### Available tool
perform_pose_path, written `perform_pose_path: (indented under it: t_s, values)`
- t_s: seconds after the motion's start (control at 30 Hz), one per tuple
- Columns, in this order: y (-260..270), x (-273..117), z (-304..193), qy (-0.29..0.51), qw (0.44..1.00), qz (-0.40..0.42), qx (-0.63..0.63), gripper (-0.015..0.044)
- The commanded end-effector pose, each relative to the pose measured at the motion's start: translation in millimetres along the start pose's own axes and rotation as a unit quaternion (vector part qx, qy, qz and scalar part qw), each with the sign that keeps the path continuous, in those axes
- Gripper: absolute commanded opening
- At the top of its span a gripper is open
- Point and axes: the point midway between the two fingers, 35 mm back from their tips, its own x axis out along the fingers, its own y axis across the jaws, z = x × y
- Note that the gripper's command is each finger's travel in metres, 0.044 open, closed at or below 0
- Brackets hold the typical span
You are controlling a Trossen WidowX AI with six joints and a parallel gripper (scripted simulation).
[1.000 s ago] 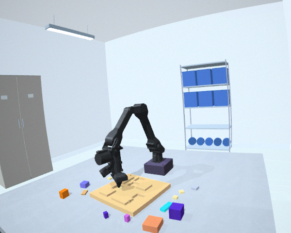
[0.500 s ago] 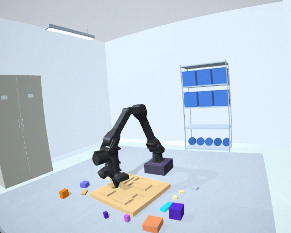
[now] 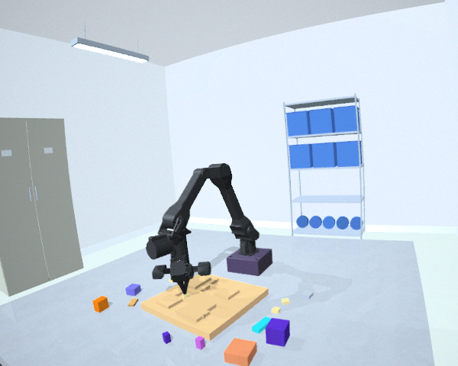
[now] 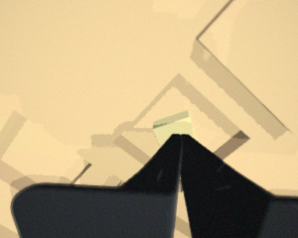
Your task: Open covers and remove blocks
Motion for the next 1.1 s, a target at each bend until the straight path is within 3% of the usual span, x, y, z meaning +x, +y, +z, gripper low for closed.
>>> perform_pose_path:
  t_s: [0.0,0.03,0.07,0.23,0.5,1.07]
  values:
    - [1.4,-8.6,-0.8,-0.002,0.983,-0.005,-0.186,0.0000]
    - [1.4,-8.6,-0.8,-0.002,0.983,-0.005,-0.186,0.0000]
    - [0.7,-2.0,-0.3,0.000,0.998,0.000,-0.067,0.0026]
    - [0.0,-29.7,0.5,-0.001,0.992,-0.002,-0.126,0.0144]
    - [1.3,-58.8,-0.7,-0.002,0.983,-0.005,-0.186,0.0144]
    - [1.5,-22.9,-0.5,-0.002,0.983,-0.005,-0.186,0.0144]
